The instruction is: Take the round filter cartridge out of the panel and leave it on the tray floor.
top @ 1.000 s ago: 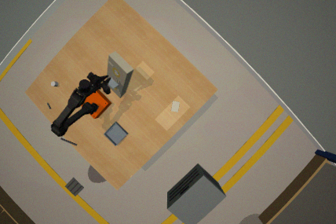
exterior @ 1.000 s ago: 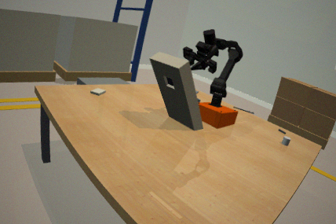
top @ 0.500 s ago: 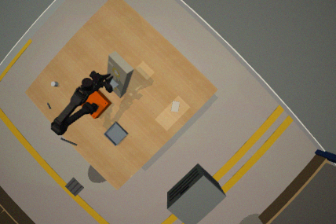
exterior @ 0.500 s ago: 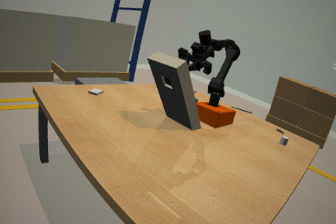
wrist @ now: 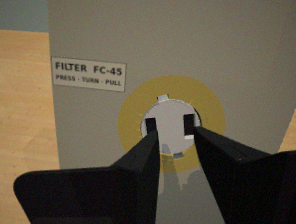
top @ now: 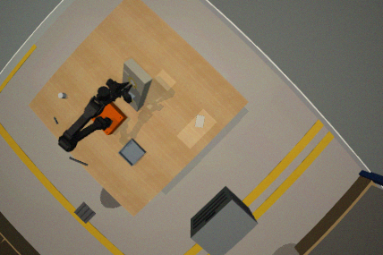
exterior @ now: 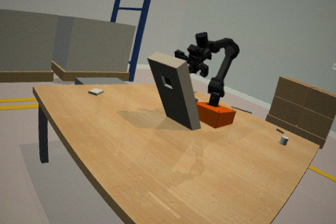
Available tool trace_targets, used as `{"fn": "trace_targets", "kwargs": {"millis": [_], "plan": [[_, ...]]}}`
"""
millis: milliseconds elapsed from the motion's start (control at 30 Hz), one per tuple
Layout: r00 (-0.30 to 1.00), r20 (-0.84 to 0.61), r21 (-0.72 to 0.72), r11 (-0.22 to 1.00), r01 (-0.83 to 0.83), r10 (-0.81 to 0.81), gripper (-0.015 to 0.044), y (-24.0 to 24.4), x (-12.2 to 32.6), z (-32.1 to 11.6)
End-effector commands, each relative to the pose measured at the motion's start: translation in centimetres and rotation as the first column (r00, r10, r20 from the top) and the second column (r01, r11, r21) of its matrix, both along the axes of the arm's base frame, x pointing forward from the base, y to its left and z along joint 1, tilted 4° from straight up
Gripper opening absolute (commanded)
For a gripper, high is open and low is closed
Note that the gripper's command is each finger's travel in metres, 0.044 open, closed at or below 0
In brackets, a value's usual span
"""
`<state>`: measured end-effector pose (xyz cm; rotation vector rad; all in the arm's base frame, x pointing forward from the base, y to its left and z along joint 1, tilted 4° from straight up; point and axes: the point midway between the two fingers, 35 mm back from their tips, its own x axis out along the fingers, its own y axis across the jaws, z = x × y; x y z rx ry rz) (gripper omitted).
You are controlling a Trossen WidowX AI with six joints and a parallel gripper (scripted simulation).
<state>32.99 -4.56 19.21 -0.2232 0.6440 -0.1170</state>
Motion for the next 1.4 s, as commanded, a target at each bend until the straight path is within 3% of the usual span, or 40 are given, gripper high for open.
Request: {"fn": "trace_targets", "kwargs": {"millis": [0,1367], "plan": [[1.0,-0.01,0.001,1.0,-0.006,0.006,0.0113,-0.07,0.6,-0.83],[1.0,-0.01,0.001,1.0,-0.006,0.006,0.0113,-0.08,1.01,-1.18]]}}
